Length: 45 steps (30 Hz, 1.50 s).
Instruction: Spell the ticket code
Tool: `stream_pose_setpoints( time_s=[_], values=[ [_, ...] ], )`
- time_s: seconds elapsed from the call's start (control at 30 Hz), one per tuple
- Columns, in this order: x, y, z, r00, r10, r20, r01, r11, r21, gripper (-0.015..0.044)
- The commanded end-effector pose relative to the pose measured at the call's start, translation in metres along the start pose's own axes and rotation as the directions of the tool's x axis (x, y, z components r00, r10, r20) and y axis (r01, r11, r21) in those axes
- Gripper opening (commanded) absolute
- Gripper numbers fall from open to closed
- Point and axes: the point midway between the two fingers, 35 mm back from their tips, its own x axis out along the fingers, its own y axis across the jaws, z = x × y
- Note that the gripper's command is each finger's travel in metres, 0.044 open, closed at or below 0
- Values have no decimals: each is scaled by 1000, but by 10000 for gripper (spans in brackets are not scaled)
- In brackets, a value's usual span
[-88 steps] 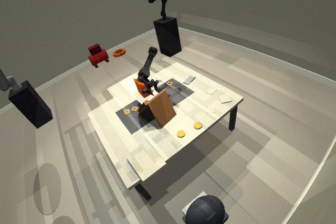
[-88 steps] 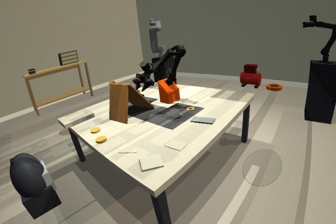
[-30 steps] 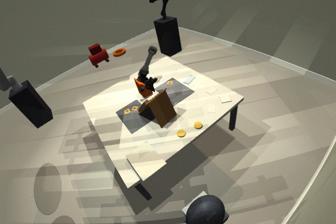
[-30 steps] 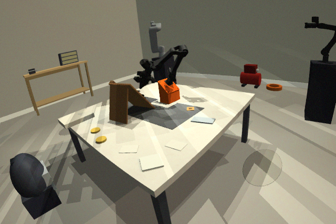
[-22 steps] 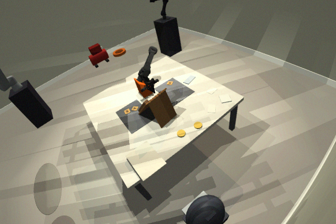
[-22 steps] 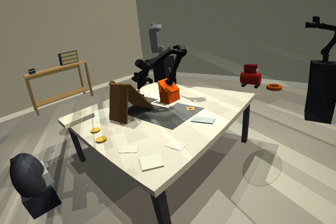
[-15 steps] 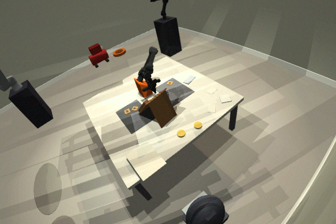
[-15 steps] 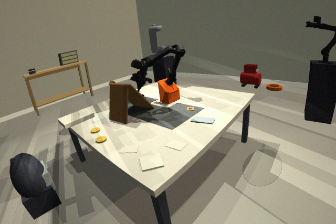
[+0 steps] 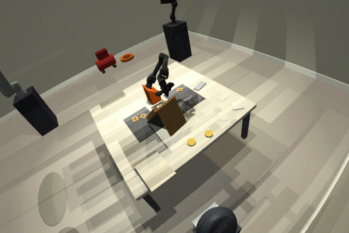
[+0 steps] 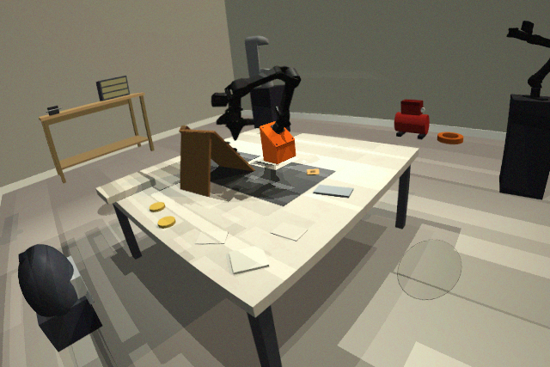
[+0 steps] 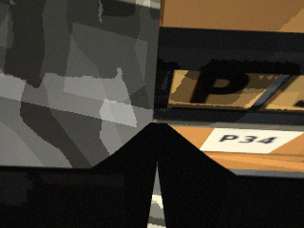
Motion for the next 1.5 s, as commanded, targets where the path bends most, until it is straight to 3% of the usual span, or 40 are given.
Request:
stream_pose_setpoints(
  time_s=[0.0,1.47],
  values=[
    [1,0,-1,1000,2,-23,-2,1000,1,0],
    [18,0,13,1000,3,-22,-3,1000,1,0]
  ],
)
